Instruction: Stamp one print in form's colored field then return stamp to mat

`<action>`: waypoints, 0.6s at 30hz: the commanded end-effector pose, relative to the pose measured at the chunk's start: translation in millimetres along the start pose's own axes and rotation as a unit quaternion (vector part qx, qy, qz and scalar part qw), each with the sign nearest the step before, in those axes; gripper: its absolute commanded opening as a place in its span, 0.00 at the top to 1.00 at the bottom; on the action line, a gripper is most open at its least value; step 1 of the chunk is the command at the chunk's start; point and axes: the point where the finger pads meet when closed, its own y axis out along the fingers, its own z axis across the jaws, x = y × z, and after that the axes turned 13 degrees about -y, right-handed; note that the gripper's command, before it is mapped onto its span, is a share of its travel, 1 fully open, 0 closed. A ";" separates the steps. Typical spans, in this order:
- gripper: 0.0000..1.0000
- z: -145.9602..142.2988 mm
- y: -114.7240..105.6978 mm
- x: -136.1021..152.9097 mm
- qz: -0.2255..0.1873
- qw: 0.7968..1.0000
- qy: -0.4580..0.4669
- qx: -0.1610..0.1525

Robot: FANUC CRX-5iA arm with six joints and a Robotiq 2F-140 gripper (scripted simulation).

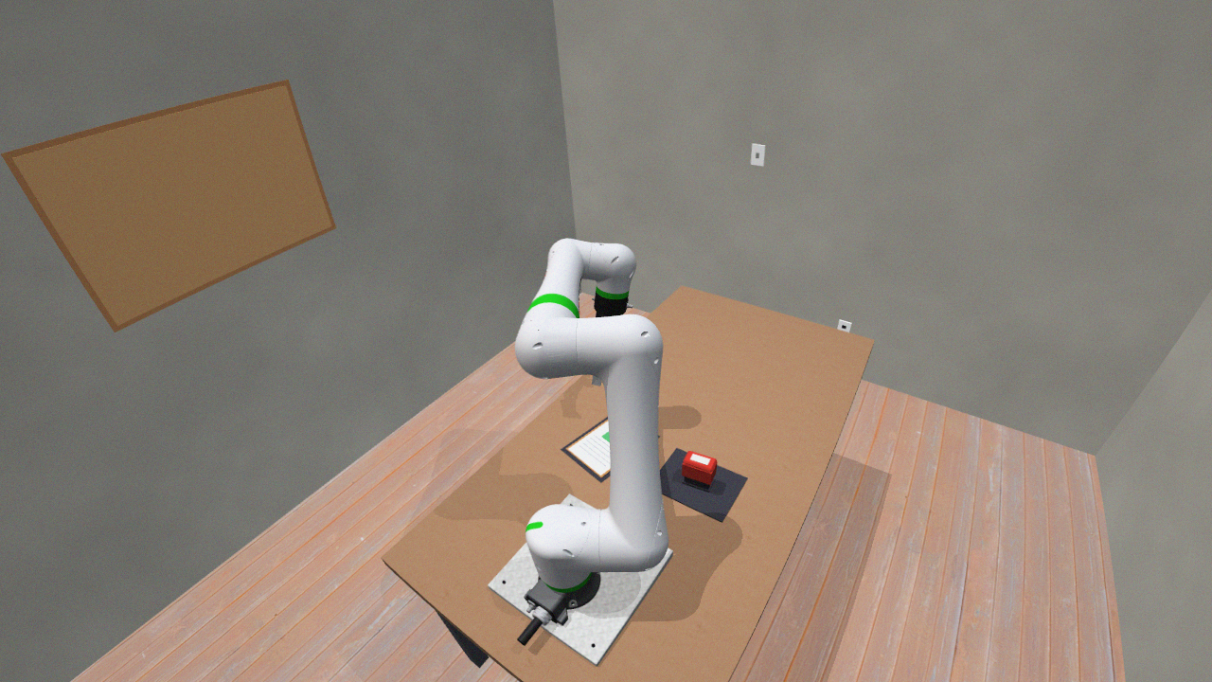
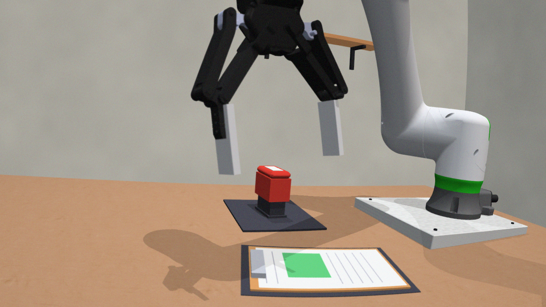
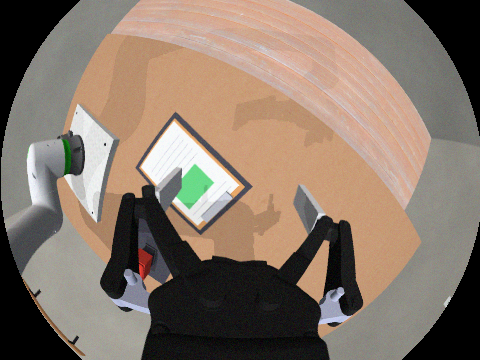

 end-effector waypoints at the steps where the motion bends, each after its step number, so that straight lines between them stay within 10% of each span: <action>1: 0.00 -38.9 -11.8 57.2 -0.019 0.999 0.034 0.021; 18: 0.00 -230.0 -19.0 210.6 -0.074 0.988 0.127 0.041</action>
